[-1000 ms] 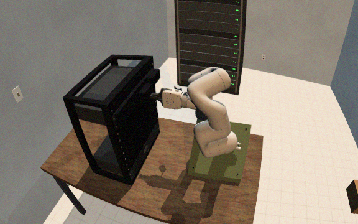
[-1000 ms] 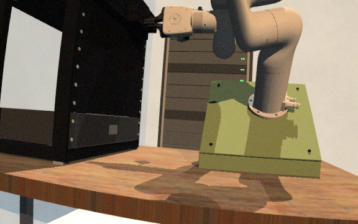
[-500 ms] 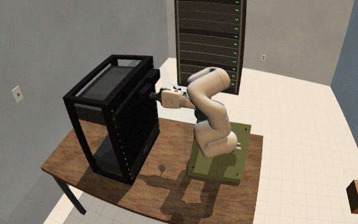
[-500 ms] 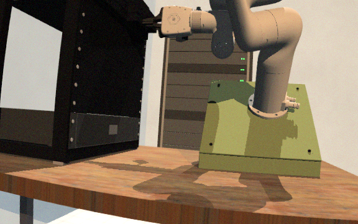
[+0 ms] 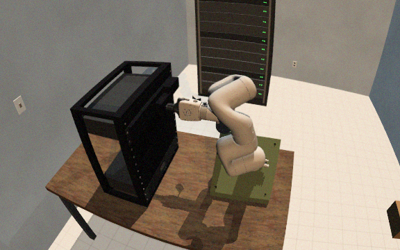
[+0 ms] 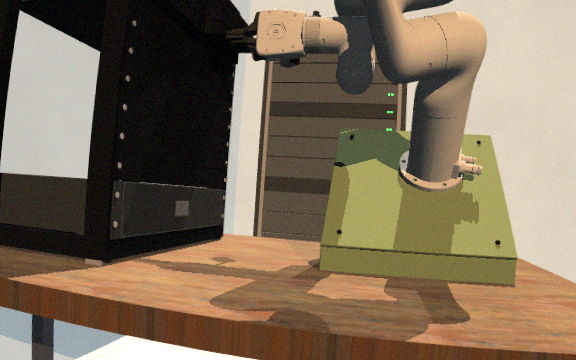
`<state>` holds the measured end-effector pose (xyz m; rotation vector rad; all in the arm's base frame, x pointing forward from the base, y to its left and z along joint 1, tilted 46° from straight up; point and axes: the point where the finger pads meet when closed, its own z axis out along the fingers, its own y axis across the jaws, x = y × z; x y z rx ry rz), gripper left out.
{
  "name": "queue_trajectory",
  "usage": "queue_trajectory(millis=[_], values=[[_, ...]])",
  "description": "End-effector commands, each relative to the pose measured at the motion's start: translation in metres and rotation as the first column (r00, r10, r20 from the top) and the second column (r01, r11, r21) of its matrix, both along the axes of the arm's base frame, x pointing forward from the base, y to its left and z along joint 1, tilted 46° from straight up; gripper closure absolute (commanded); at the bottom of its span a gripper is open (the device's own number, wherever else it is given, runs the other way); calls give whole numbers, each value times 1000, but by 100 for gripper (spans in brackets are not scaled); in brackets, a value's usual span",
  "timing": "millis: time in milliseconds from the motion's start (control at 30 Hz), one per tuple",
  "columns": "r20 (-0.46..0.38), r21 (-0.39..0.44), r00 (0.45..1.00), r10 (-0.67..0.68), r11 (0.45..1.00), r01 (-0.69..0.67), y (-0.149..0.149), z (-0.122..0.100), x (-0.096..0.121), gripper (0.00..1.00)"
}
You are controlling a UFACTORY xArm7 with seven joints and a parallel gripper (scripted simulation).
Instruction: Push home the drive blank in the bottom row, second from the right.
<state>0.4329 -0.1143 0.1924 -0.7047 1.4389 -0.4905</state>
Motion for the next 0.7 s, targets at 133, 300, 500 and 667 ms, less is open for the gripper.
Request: queue_trajectory(millis=[133, 300, 500, 667], values=[[2, -2, 1000, -2, 1000, 2, 0, 0, 9, 100], [2, -2, 1000, -2, 1000, 2, 0, 0, 10, 100], [2, -2, 1000, -2, 1000, 2, 0, 0, 10, 100], [2, -2, 1000, -2, 1000, 2, 1, 0, 16, 100]])
